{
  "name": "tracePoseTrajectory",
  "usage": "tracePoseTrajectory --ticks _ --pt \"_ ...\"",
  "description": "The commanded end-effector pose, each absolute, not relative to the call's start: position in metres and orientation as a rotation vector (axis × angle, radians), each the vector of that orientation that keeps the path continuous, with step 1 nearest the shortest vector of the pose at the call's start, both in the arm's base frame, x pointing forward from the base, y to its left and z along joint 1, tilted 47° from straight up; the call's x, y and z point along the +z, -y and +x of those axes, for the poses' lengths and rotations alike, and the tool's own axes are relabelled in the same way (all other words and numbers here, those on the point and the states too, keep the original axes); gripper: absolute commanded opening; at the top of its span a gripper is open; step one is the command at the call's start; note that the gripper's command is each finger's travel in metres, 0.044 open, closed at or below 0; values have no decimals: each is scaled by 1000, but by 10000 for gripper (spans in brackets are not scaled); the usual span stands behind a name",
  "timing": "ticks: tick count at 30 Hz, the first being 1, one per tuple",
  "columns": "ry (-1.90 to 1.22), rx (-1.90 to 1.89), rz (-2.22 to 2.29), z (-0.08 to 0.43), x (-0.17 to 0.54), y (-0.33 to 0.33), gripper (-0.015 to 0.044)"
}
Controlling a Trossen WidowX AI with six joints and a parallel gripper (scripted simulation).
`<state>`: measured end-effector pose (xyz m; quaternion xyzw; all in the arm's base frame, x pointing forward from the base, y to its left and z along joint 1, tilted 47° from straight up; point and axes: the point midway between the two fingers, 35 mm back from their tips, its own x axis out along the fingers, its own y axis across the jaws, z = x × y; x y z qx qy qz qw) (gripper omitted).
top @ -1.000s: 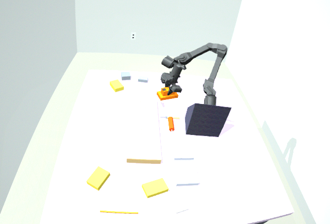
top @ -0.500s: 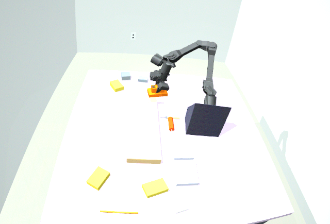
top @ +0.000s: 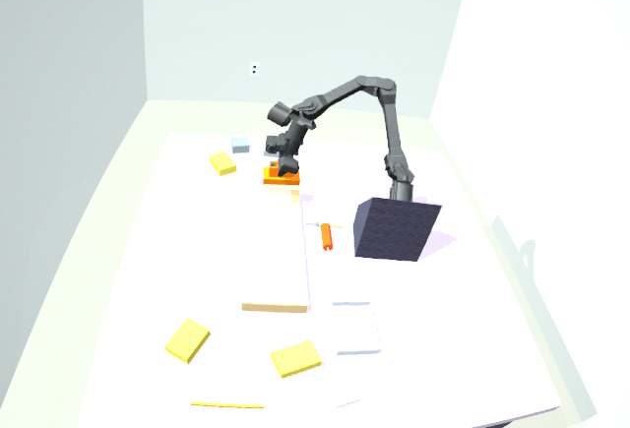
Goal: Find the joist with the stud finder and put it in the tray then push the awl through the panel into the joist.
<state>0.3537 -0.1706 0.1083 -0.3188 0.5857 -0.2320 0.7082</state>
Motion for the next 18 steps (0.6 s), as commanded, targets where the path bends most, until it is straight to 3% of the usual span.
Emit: tracePoseTrajectory --ticks 1,18 --pt "-1276 -534 -698 362 112 169 0" --pt "-1277 -534 -698 362 88 194 0"
